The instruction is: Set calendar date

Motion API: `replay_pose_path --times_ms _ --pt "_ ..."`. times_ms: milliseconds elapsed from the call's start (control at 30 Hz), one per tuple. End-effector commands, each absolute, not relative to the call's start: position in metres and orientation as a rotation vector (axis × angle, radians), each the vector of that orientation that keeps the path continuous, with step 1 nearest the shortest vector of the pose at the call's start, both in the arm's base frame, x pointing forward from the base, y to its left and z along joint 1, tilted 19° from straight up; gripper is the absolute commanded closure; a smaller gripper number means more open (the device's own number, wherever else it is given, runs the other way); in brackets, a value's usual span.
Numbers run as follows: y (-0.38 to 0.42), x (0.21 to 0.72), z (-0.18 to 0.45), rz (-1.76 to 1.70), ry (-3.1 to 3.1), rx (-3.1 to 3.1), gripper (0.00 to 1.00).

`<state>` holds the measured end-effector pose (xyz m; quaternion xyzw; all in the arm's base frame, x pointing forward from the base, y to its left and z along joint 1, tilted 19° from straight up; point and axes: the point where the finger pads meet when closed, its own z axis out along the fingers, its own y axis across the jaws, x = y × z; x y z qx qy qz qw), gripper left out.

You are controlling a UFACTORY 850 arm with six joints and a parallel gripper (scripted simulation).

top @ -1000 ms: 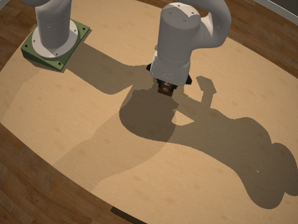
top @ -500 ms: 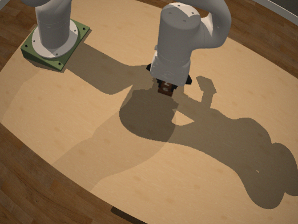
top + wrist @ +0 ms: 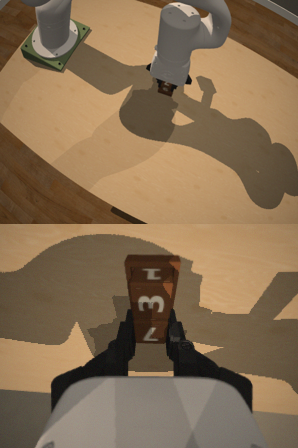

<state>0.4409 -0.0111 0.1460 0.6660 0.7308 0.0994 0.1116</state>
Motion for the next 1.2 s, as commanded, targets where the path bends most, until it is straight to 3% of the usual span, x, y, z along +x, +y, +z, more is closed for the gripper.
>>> replay_pose_path --times_ms 0,1167 --pt "-0.011 0.441 0.147 0.344 2.135 1.940 0.71" --pt "-0.011 0.437 0.160 0.344 2.135 1.940 0.71"
